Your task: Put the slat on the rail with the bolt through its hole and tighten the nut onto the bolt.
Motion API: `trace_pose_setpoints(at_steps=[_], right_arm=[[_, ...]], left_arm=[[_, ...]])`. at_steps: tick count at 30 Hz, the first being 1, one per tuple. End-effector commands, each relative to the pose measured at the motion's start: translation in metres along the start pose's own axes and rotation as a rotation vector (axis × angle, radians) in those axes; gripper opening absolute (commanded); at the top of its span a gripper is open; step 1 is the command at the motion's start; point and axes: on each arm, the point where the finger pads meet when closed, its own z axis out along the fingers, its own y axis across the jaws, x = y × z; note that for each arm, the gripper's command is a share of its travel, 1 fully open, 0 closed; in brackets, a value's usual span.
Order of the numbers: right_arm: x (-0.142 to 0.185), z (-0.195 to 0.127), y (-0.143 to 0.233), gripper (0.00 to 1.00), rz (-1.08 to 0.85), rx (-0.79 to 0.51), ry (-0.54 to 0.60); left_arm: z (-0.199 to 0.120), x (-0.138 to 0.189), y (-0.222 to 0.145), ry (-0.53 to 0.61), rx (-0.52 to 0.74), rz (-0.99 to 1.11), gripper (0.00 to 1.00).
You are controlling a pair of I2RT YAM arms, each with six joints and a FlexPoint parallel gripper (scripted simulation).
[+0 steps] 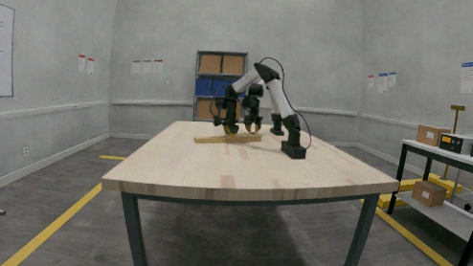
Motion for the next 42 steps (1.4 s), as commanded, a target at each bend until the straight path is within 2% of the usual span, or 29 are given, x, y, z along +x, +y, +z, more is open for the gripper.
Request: trace_pose_setpoints(at_steps=[1, 5, 7, 8, 14, 42], right_arm=[[-0.0024, -0.0085, 0.0013, 0.36, -0.351, -0.003, -0.014], [-0.0023, -0.0088, 0.0013, 0.36, -0.581, -0.002, -0.014], [-0.0023, -0.0088, 0.0013, 0.36, -0.581, -0.002, -0.014], [-0.0023, -0.0089, 0.0013, 0.36, -0.724, -0.002, -0.014], [-0.0022, -0.0092, 0.0013, 0.36, -1.032, -0.003, -0.014], [-0.0022, -0.0092, 0.0013, 0.36, -1.032, -0.003, -0.014]], left_arm=[[-0.0053, -0.0008, -0.0041, -0.008, 0.017, 0.000, 0.67], [-0.0053, -0.0008, -0.0041, -0.008, 0.017, 0.000, 0.67], [-0.0053, -0.0008, -0.0041, -0.008, 0.017, 0.000, 0.67], [-0.0053, -0.0008, -0.0041, -0.008, 0.017, 0.000, 0.67], [-0.0053, -0.0008, -0.0041, -0.008, 0.017, 0.000, 0.67], [-0.0053, -0.0008, -0.0041, -0.008, 0.017, 0.000, 0.67]])
